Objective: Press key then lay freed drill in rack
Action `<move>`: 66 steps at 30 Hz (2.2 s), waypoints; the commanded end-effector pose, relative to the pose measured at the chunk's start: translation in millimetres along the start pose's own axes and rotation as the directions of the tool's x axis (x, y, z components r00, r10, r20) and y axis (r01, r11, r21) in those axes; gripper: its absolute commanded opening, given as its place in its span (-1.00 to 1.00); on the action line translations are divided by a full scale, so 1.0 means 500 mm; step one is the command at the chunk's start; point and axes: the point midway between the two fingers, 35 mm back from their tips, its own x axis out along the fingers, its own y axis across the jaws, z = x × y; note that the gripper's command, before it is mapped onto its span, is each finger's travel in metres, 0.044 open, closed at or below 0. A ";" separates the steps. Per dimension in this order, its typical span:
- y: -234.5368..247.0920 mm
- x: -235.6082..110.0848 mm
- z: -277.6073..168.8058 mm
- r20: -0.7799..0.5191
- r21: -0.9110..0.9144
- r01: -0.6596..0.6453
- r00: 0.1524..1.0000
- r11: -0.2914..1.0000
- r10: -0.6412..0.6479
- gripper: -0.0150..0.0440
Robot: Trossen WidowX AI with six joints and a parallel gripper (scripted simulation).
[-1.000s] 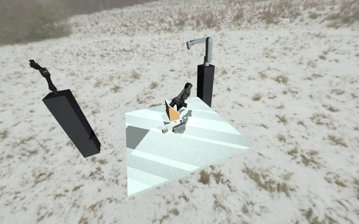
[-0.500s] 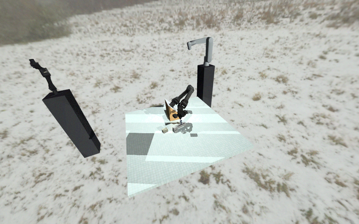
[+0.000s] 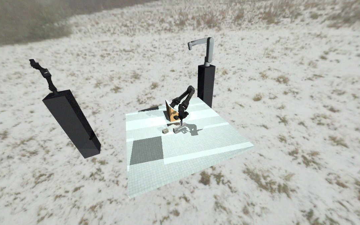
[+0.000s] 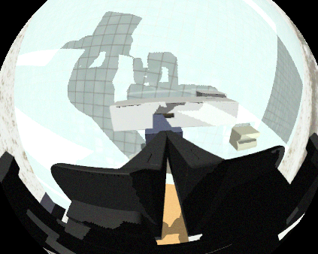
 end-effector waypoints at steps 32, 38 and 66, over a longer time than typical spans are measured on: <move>0.001 0.012 0.002 -0.007 0.001 -0.007 1.000 1.000 0.007 -0.49; 0.001 0.017 0.004 -0.007 0.001 -0.007 1.000 1.000 0.007 -0.49; 0.005 0.034 -0.005 -0.007 0.001 -0.007 1.000 1.000 0.007 -0.49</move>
